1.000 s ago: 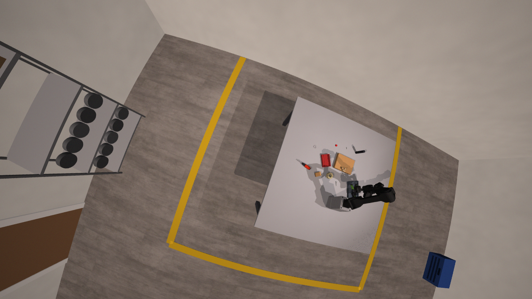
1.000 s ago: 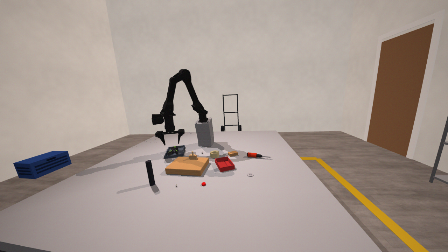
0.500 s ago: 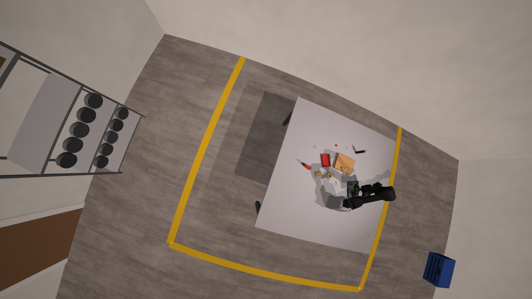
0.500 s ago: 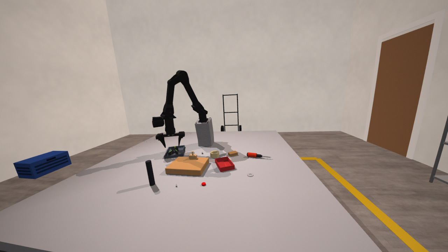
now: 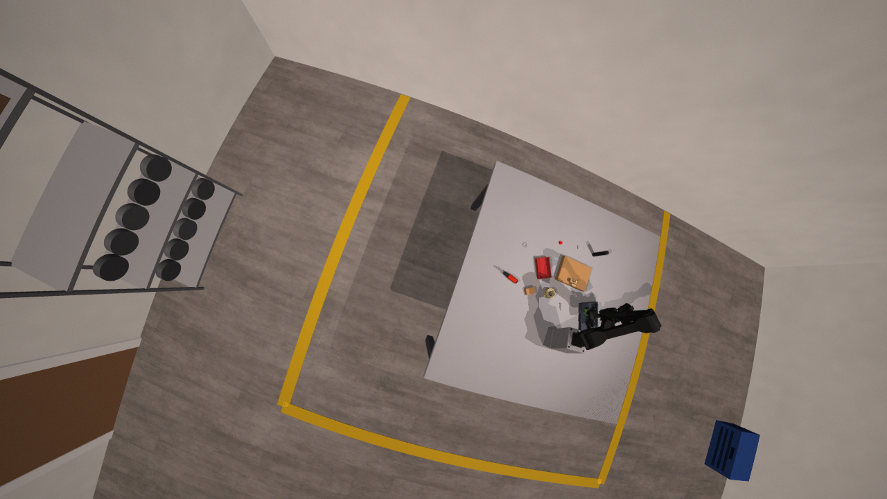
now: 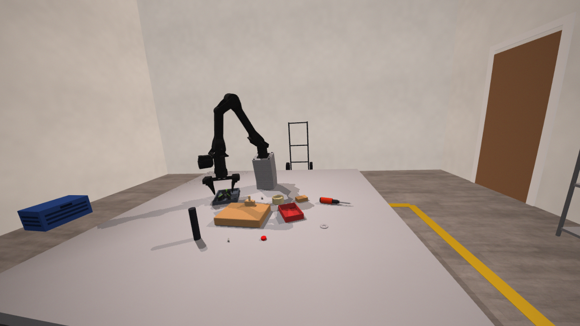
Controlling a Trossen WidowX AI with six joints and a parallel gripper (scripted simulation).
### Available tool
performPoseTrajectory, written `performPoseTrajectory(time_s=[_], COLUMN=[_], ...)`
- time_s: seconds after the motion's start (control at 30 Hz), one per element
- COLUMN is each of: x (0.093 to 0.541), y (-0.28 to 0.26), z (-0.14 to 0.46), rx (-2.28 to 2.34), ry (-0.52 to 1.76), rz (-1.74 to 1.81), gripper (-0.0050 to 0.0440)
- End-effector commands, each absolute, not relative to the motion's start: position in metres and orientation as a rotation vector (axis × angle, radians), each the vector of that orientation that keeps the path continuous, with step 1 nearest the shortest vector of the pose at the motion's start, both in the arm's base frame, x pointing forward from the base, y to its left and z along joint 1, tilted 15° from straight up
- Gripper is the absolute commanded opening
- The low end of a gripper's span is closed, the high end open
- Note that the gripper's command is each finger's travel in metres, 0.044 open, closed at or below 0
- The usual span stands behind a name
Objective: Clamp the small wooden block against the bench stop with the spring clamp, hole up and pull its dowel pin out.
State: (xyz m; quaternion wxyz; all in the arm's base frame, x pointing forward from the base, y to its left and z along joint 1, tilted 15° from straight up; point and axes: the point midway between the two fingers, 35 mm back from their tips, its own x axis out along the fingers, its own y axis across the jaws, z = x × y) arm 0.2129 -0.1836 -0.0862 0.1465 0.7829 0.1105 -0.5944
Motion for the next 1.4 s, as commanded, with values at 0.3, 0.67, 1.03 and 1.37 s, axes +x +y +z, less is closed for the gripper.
performPoseTrajectory(time_s=[0.3,0.67,1.03,1.37], x=[0.2146,0.2146,0.2150,0.2150], y=[-0.1817,-0.1817,-0.1817,-0.1817], z=[-0.1027,-0.1027,-0.1014,-0.1014], rx=[2.252,2.252,2.253,2.253], ry=[0.326,0.326,0.328,0.328], rz=[-1.727,-1.727,-1.721,-1.721], gripper=[0.0440,0.0440,0.0430,0.0350])
